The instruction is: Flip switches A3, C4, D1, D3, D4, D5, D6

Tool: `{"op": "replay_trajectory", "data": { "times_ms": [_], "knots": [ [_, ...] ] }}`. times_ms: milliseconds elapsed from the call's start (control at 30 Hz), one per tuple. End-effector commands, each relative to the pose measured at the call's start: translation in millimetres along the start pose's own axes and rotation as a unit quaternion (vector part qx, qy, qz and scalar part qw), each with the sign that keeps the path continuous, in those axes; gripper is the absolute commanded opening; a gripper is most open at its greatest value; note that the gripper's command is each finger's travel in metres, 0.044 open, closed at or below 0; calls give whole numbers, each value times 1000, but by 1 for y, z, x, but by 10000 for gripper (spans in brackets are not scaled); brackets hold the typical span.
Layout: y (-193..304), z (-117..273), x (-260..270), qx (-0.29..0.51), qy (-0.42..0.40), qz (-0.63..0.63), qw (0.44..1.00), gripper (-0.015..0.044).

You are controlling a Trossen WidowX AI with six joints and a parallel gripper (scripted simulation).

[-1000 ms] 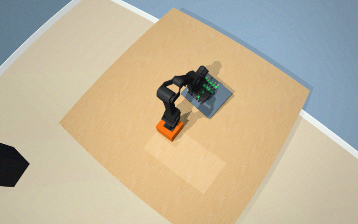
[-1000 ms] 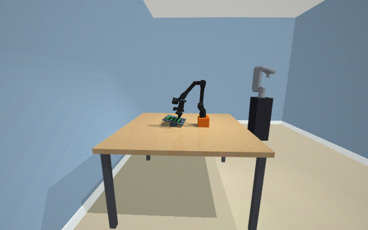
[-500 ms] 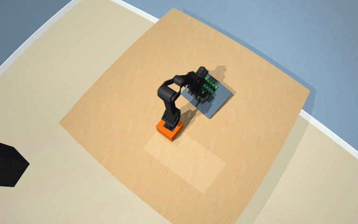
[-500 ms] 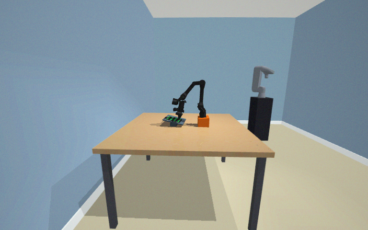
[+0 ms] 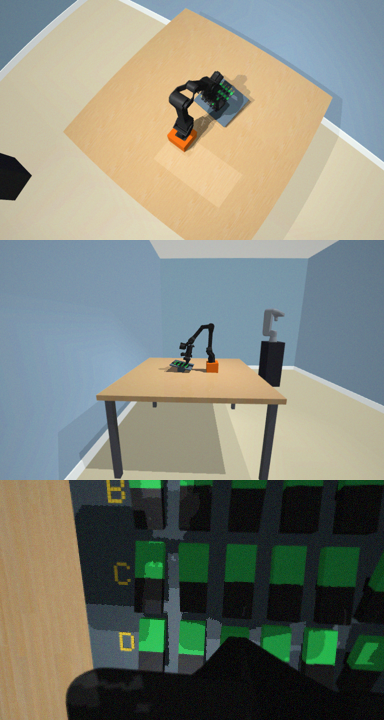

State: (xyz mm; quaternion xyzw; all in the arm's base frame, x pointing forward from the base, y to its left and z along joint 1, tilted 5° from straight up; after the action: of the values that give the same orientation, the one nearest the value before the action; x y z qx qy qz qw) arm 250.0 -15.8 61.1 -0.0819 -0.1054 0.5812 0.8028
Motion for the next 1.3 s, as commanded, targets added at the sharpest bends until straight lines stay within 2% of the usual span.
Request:
{"op": "replay_trajectory", "data": {
  "times_ms": [0,1267],
  "knots": [
    [1,-1,0,1,-2,2,1000,0],
    [1,-6,0,1,-2,2,1000,0]
  ]
}}
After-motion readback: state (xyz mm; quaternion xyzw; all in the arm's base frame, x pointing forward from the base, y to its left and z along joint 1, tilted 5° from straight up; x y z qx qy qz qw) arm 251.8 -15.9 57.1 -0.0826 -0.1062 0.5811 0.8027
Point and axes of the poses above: the point midway between the two fingers, 35 mm back from their tips, its own z axis back along the fingers, its own x axis across the jaws, y = z × x, the point moved 4 cm from there along z, back along the fingers, and after that the axes turned 6 degrees about -z, right-handed, at the moved point
